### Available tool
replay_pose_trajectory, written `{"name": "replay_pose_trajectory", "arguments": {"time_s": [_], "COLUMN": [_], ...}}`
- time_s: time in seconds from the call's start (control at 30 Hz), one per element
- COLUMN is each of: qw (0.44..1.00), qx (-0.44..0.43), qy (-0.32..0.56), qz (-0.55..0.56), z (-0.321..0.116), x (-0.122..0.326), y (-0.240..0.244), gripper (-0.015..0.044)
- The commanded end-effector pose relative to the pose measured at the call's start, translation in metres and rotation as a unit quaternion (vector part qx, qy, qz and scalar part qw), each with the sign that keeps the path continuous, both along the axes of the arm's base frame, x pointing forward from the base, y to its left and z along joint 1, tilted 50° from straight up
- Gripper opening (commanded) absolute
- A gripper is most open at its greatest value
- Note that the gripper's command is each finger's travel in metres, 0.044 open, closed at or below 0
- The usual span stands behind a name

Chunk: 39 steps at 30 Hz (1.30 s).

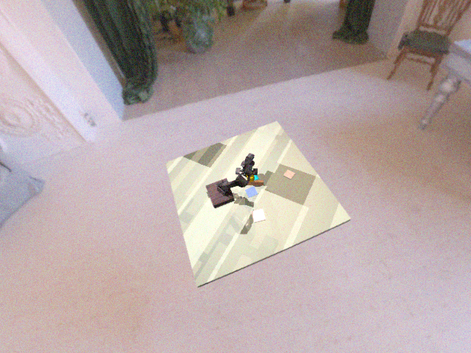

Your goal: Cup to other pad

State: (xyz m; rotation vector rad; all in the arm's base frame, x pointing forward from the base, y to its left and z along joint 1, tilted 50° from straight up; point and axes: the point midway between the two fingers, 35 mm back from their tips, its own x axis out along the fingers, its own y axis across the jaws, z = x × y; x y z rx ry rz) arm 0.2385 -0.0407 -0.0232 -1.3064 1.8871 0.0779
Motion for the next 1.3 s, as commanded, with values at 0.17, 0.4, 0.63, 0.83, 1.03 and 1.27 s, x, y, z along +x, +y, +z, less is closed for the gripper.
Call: {"name": "replay_pose_trajectory", "arguments": {"time_s": [0.17,0.4,0.63,0.83,1.03,1.27], "qw": [1.000,1.000,1.000,1.000,1.000,1.000], "qx": [0.002,0.003,0.003,0.003,0.003,0.003], "qy": [-0.005,-0.005,-0.006,-0.006,-0.006,-0.006], "qz": [-0.002,-0.002,-0.002,-0.002,-0.002,-0.002], "z": [-0.011,-0.019,-0.026,-0.033,-0.040,-0.048], "x": [0.012,0.019,0.026,0.032,0.039,0.044], "y": [0.010,0.016,0.023,0.028,0.034,0.040], "gripper": [0.0000,0.0000,0.0000,0.0000,0.0000,0.0000]}}
